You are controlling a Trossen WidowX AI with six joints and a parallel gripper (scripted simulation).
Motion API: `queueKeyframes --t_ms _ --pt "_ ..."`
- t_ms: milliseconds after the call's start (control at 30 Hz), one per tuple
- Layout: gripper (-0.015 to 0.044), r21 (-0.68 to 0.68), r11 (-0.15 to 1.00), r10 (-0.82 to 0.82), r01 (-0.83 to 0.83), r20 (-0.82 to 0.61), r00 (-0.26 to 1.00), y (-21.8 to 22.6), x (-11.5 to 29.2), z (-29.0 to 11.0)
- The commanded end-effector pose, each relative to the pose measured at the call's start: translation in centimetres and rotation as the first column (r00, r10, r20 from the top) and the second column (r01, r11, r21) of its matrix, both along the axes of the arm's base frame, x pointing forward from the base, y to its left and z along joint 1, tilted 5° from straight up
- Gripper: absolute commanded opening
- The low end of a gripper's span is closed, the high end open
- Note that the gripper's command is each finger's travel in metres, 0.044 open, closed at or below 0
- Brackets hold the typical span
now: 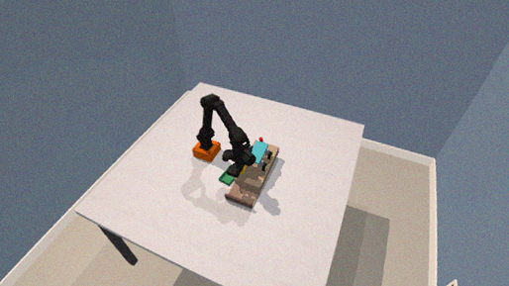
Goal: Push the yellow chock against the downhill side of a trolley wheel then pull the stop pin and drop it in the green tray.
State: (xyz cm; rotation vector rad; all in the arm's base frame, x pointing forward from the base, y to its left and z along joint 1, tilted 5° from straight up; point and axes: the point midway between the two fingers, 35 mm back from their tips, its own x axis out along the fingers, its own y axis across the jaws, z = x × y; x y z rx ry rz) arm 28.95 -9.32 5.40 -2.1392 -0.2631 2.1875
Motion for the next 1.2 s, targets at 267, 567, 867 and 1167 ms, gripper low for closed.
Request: queueKeyframes --t_ms 267,567,867,1167 --pt "0.0190 0.006 1.000 0.000 0.000 0.004 1.000 -0.3 0.0 1.7" --pt "0.0190 0.007 1.000 0.000 0.000 0.005 1.000 -0.8 -0.2 3.9" --pt "0.0190 0.006 1.000 0.000 0.000 0.005 1.000 -1.1 0.1 5.9" --pt "0.0190 -0.011 0.996 0.091 -0.091 0.026 0.996 -0.4 0.2 5.8"
